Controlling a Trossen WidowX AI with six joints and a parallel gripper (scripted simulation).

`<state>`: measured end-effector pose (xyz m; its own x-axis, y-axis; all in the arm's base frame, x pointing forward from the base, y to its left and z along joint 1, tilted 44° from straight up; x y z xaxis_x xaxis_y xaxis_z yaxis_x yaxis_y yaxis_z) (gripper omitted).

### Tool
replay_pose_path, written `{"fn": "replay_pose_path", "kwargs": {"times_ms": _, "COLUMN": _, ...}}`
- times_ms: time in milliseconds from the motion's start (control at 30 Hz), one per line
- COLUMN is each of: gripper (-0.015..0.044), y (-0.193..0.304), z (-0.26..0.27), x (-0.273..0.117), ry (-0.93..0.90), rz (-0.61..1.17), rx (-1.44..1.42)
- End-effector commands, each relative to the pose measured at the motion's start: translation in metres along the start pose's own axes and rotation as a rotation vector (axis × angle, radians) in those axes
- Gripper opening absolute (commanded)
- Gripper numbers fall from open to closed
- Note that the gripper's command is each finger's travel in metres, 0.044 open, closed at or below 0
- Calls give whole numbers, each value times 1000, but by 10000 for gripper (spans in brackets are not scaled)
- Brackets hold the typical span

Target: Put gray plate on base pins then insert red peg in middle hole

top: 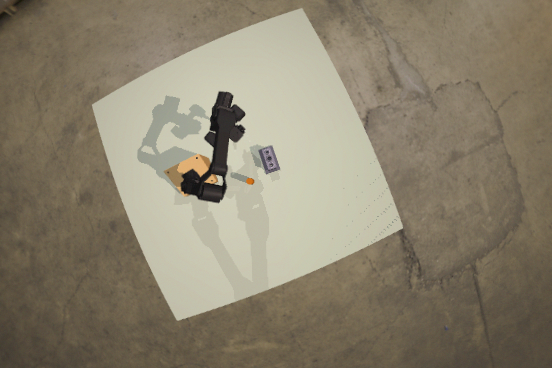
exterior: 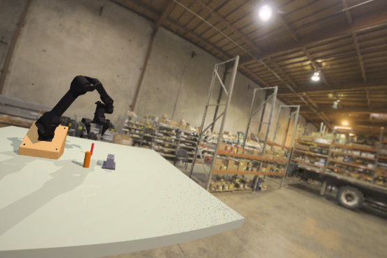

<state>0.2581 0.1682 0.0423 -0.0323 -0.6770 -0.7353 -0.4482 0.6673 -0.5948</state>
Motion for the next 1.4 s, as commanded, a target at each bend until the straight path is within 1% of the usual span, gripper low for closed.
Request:
{"fn": "replay_pose_path", "kwargs": {"times_ms": 0, "gripper": 440, "y": 0, "z": -2, "x": 23, "ry": 18, "rz": -3, "rx": -4}}
{"fn": "replay_pose_path", "kwargs": {"times_ms": 100, "gripper": 440, "y": 0, "z": -2, "x": 24, "ry": 18, "rz": -3, "rx": -4}}
{"fn": "replay_pose_path", "kwargs": {"times_ms": 200, "gripper": 440, "y": 0, "z": -1, "x": 37, "ry": 18, "rz": -3, "rx": -4}}
{"fn": "replay_pose_path", "kwargs": {"times_ms": 367, "gripper": 440, "y": 0, "z": -1, "x": 41, "ry": 18, "rz": -3, "rx": -4}}
{"fn": "replay_pose_path", "kwargs": {"times_ms": 1367, "gripper": 440, "y": 1, "z": -1, "x": 90, "ry": 18, "rz": -5, "rx": -3}}
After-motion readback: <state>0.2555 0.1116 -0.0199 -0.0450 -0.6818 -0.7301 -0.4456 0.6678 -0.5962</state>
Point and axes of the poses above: the point midway between the two fingers, 35 mm back from their tips, its own x axis out along the fingers, its own z axis across the jaws, y = z × x, the point moved 9 cm from there along -x, back along the fingers, and after that the axes turned 7 degrees about -x, right-handed, at the moved point
